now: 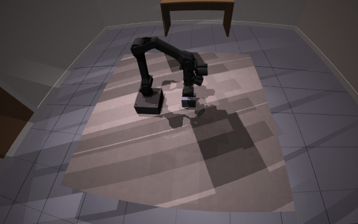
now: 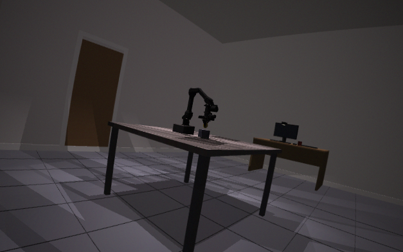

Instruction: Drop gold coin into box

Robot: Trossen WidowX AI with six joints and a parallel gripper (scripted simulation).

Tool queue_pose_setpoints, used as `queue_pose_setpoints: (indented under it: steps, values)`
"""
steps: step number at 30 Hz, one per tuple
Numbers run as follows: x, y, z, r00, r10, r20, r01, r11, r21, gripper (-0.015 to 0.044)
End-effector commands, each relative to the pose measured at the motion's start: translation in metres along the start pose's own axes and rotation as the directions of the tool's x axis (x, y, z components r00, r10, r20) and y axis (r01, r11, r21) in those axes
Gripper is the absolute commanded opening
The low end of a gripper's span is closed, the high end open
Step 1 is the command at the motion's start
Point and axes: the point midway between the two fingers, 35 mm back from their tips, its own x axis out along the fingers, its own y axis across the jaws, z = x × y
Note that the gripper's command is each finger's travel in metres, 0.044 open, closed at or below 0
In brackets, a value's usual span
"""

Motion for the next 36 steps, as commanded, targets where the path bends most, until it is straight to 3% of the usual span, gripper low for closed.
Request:
queue_pose_setpoints:
  steps: [1, 36]
  values:
    - [0.003, 0.000, -0.002, 1.000, 0.000, -0.006, 0.000, 1.000, -0.007, 0.0000]
    - [0.015, 0.000, -0.002, 1.000, 0.000, -0.006, 0.000, 1.000, -0.006, 0.0000]
